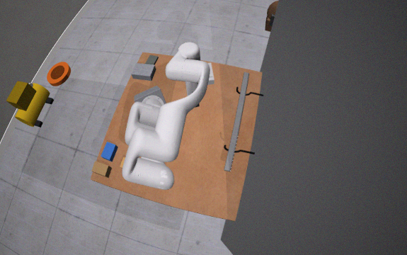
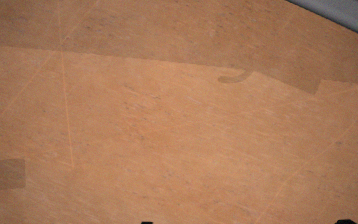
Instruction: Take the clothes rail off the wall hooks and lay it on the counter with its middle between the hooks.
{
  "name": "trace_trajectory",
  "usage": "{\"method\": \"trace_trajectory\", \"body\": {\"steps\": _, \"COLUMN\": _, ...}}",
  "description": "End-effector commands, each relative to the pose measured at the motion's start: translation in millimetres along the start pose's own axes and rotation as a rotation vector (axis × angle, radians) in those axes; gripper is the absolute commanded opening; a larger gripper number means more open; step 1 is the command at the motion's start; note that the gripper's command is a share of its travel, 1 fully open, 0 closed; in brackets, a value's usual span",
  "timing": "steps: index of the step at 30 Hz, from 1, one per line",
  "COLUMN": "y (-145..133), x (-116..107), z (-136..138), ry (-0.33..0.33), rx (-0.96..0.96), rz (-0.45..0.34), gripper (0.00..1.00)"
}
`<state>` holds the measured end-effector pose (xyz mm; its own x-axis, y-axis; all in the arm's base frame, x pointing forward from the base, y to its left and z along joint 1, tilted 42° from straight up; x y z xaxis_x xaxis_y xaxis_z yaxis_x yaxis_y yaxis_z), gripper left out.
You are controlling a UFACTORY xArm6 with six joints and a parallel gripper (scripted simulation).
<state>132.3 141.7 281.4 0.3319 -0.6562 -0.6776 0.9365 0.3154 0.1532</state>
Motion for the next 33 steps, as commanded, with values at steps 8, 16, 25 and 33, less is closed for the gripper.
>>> {"method": "trace_trajectory", "body": {"steps": 8, "y": 3, "x": 7, "z": -2, "ry": 0.03, "rx": -0.323, "rz": 0.0, "gripper": 1.0}}
{"method": "trace_trajectory", "body": {"steps": 16, "y": 5, "x": 13, "z": -4, "ry": 0.046, "rx": -0.553, "rz": 0.007, "gripper": 1.0}}
{"method": "trace_trajectory", "body": {"steps": 25, "y": 7, "x": 19, "z": -6, "ry": 0.059, "rx": -0.766, "rz": 0.018, "gripper": 1.0}}
{"method": "trace_trajectory", "body": {"steps": 33, "y": 9, "x": 24, "z": -7, "ry": 0.07, "rx": -0.979, "rz": 0.032, "gripper": 1.0}}
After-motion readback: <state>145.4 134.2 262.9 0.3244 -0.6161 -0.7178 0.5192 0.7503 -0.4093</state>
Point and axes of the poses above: the point where the finger pads meet when closed, its own x axis out along the fingers, its own z axis across the jaws, y = z × x, the point moved 6 cm from there along -x, back along the fingers, and after that the axes turned 7 degrees about -x, right-handed, at the moved point
